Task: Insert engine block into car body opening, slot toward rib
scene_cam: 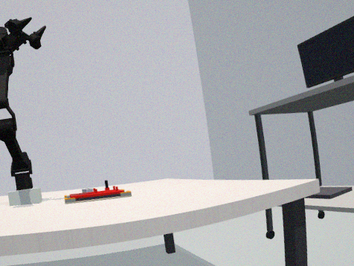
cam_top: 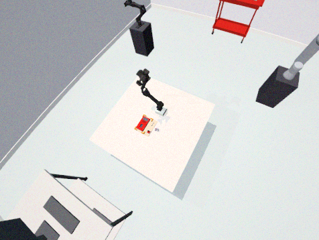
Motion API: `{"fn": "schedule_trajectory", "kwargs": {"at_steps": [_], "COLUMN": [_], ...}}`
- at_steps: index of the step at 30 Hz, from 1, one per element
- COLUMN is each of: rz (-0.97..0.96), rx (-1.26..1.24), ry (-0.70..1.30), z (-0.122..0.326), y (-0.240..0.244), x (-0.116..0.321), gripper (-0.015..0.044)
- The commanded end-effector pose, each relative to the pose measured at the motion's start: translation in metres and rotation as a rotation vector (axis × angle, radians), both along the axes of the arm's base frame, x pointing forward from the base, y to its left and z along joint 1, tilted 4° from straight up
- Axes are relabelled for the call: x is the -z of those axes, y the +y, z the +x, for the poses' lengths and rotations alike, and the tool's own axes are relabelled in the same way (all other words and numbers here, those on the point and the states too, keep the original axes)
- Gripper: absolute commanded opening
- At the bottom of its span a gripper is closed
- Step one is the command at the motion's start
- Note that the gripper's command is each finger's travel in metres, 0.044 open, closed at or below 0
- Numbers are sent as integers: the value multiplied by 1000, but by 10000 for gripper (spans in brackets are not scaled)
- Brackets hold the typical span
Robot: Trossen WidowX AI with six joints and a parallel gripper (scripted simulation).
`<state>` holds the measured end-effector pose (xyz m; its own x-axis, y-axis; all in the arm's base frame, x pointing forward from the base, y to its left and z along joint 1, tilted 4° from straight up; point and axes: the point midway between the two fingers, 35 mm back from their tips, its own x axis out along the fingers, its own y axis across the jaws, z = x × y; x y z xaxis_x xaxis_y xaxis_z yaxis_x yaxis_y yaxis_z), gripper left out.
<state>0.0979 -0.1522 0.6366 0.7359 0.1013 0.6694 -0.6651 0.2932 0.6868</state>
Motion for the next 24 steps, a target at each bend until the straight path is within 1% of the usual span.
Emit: {"fn": "schedule_trajectory", "kwargs": {"at_steps": [1, 12, 24], "rz": [-60, -224, -393], "rx": [-6, -28, -63], "ry": [-12, -11, 55], "z": [-4, -6, 13], "y": [31, 117, 203], "x": [-4, -6, 15], "gripper": [440, 440, 440]}}
